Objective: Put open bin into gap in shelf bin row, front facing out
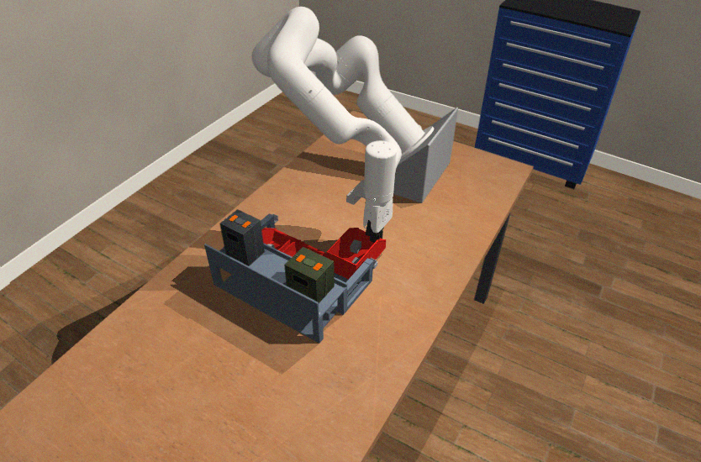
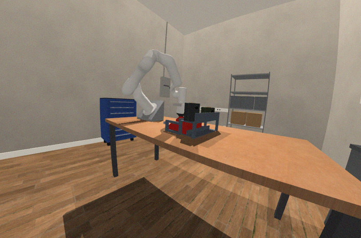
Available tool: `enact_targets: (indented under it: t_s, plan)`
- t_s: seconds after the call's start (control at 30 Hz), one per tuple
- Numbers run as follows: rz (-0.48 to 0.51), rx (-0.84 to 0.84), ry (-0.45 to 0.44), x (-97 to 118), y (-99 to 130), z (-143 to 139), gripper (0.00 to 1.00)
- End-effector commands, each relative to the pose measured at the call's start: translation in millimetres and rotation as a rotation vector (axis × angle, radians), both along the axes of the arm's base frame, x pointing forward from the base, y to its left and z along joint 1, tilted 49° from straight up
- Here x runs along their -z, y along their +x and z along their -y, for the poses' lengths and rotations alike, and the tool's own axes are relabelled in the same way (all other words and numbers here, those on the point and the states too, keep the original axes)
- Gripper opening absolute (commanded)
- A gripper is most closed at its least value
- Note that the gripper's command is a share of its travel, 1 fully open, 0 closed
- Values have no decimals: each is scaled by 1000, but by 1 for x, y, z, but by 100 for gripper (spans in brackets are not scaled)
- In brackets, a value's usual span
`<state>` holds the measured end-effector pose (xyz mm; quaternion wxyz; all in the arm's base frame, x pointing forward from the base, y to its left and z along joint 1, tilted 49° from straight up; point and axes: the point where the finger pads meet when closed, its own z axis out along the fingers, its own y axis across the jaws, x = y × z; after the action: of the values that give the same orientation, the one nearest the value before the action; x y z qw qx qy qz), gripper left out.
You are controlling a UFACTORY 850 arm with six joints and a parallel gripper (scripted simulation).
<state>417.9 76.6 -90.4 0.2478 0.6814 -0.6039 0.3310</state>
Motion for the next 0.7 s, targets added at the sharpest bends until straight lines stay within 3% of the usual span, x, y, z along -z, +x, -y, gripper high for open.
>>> enact_targets:
  t_s: [0.0, 0.67]
  plan:
    - [1, -1, 1, 0, 3, -1, 0]
    - [1, -1, 0, -1, 12, -2, 0]
